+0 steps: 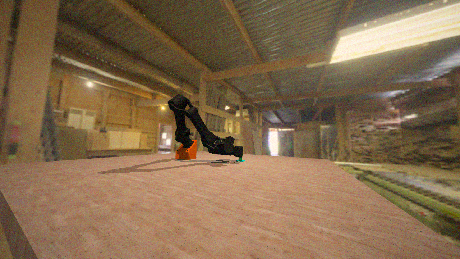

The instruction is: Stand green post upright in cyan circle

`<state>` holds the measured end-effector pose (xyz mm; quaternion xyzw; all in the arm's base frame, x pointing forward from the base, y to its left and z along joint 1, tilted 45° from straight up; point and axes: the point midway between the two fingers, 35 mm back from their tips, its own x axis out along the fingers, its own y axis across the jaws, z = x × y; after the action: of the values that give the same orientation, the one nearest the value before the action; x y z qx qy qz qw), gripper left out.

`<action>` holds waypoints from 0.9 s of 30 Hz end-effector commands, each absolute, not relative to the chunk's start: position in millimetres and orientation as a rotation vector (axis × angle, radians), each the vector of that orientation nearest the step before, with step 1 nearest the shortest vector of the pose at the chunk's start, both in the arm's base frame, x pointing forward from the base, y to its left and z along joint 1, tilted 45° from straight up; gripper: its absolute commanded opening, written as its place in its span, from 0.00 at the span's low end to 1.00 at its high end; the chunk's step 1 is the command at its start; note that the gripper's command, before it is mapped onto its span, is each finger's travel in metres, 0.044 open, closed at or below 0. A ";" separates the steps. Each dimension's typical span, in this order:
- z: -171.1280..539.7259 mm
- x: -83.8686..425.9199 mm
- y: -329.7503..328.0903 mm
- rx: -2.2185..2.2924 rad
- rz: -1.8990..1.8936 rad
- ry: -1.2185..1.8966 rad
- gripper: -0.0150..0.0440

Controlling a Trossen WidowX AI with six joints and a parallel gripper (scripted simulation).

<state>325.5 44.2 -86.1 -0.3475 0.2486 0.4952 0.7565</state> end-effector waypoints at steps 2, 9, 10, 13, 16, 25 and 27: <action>-85.6 327.1 44.3 -0.762 1.081 0.533 0.51; -85.6 327.1 44.3 -0.762 1.081 0.533 0.83; -85.6 327.1 44.3 -0.762 1.081 0.533 0.87; -84.7 327.2 45.1 -0.762 1.081 0.533 0.93; -72.4 328.9 56.9 -0.764 1.082 0.533 0.93; -25.3 325.7 103.6 -0.763 1.084 0.518 0.93; -21.9 324.8 107.0 -0.762 1.085 0.517 0.93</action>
<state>330.5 98.2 -30.1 -0.3536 0.2322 0.4986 0.7566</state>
